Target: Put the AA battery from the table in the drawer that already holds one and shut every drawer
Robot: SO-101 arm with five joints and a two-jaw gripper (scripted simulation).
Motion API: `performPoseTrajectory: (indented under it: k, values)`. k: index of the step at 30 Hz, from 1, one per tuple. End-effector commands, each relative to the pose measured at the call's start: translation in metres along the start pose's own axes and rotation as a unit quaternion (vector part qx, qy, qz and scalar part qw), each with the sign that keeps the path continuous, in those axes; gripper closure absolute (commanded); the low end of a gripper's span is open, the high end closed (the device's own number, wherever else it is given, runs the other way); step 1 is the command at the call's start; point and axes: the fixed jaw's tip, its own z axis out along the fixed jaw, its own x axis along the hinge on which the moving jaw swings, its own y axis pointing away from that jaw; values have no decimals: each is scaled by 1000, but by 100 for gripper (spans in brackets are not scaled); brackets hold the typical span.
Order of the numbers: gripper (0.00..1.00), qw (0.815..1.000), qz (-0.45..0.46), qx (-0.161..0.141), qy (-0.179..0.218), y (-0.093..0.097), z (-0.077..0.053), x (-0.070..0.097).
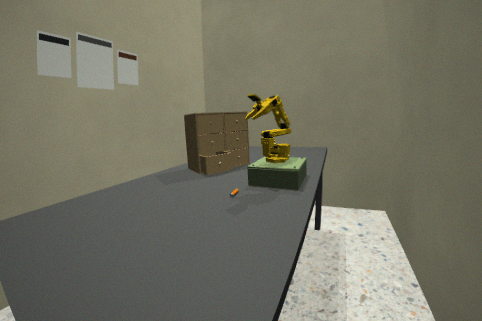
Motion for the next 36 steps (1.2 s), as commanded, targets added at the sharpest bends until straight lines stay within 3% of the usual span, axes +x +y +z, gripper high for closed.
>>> performPoseTrajectory:
  k: [1, 28, 36]
  values:
    - [79, 998, -29, -53, -6, 14, -3, -1]
    - [79, 998, -29, -53, -6, 14, -3, -1]
    - [79, 987, -152, -56, 24, 15, 7, -5]
